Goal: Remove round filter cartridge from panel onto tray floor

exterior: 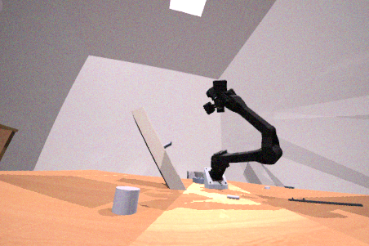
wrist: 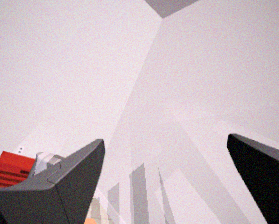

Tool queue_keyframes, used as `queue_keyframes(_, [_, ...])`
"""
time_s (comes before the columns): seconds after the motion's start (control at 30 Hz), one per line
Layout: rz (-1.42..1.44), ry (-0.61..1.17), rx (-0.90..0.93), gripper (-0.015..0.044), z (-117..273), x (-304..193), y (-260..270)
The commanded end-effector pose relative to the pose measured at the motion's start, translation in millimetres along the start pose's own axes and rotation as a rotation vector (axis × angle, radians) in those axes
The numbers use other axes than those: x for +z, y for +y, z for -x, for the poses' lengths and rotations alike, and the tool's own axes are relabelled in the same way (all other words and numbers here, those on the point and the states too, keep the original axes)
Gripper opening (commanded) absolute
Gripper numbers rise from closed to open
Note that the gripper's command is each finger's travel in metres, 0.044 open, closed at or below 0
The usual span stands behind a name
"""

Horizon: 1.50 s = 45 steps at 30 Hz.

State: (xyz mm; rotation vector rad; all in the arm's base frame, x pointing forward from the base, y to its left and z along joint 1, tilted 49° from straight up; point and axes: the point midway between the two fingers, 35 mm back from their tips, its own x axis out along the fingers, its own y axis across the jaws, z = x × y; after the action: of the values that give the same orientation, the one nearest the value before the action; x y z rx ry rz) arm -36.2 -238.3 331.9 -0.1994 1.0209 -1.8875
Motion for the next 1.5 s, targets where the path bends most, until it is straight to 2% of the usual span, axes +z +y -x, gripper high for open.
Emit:
queue_keyframes(0.0, [0.001,-0.003,0.012,0.0374,-1,1,2])
queue_keyframes(0.07, [0.009,-0.021,0.106,0.0321,-6,9,22])
queue_keyframes(0.33, [0.005,-0.029,0.714,0.0111,-6,37,146])
queue_keyframes(0.63, [-0.117,0.186,1.439,0.0106,45,43,256])
queue_keyframes(0.9, [-0.379,0.609,2.089,0.0106,104,56,299])
queue_keyframes(0.97, [-0.417,0.665,2.153,0.0106,108,59,300])
queue_keyframes(1.47, [-0.419,0.669,2.157,0.0106,108,59,301])
